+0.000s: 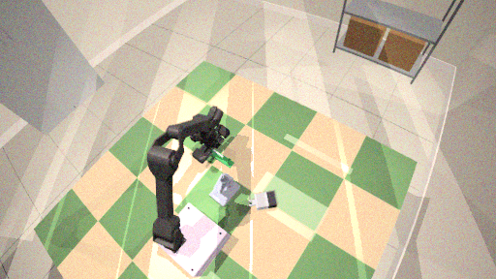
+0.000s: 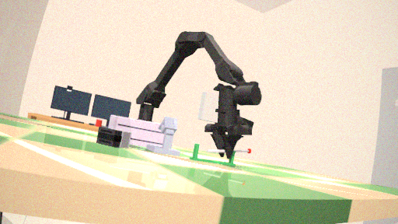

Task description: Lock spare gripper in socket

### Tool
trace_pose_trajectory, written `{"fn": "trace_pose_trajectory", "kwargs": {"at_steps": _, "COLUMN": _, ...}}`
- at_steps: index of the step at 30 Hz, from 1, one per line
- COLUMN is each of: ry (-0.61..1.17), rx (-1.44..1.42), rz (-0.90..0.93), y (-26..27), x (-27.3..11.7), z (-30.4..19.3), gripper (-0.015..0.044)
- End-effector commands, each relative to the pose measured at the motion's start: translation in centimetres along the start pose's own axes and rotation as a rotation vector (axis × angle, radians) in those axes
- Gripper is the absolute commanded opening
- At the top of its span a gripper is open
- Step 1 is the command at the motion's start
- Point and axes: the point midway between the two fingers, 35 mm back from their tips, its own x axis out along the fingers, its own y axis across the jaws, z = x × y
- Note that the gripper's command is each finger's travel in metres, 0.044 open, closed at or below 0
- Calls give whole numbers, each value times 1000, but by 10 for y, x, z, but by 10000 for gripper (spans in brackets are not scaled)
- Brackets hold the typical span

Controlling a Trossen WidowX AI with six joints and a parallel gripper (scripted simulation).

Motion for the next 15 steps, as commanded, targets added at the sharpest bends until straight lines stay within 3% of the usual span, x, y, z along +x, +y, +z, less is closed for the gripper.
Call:
{"fn": "trace_pose_trajectory", "kwargs": {"at_steps": 1, "ry": 6, "rx": -4, "rz": 3, "y": 1, "x": 2, "z": -1, "gripper": 180}}
{"fn": "trace_pose_trajectory", "kwargs": {"at_steps": 6, "ry": 6, "rx": -4, "rz": 3, "y": 1, "x": 2, "z": -1, "gripper": 180}}
{"fn": "trace_pose_trajectory", "kwargs": {"at_steps": 12, "ry": 6, "rx": -4, "rz": 3, "y": 1, "x": 2, "z": -1, "gripper": 23}}
{"fn": "trace_pose_trajectory", "kwargs": {"at_steps": 15, "ry": 6, "rx": -4, "rz": 3, "y": 1, "x": 2, "z": -1, "gripper": 3}}
